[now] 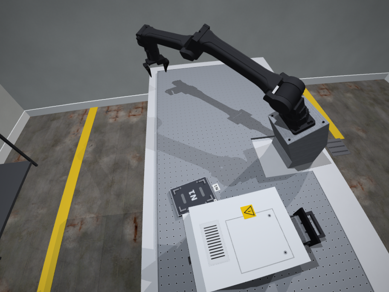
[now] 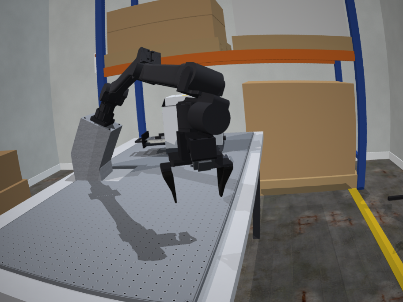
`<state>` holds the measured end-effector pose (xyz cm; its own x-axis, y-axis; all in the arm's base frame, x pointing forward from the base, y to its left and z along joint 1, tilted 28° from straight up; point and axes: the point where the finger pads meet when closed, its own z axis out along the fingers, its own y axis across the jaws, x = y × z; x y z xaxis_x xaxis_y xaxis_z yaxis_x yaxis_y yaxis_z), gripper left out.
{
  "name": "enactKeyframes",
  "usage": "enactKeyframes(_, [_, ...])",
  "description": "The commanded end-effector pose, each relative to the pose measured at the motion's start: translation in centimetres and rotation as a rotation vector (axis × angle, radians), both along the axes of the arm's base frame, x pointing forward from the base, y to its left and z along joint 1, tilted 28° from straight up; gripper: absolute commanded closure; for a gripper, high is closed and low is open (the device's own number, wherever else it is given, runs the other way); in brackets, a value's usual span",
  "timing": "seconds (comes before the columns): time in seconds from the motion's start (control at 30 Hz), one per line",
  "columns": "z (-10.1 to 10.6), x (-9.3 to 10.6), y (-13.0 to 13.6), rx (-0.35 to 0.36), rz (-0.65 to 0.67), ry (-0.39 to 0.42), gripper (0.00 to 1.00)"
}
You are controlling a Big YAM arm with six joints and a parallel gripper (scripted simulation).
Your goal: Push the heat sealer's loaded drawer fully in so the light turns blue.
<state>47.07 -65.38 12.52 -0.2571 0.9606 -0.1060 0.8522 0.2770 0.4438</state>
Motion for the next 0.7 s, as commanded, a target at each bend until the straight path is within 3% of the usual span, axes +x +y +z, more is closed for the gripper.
enactKeyframes(0.0, [1.0, -0.2, -0.3, -0.013, -0.005, -0.008, 0.0])
enactKeyframes(0.53, [1.0, -0.2, -0.3, -0.013, -0.005, -0.008, 0.0])
enactKeyframes(0.57, [1.1, 1.6, 0.4, -0.039, 0.056, -0.011, 0.55])
enactKeyframes(0.67, [1.3, 2.4, 1.2, -0.052, 0.098, -0.006, 0.55])
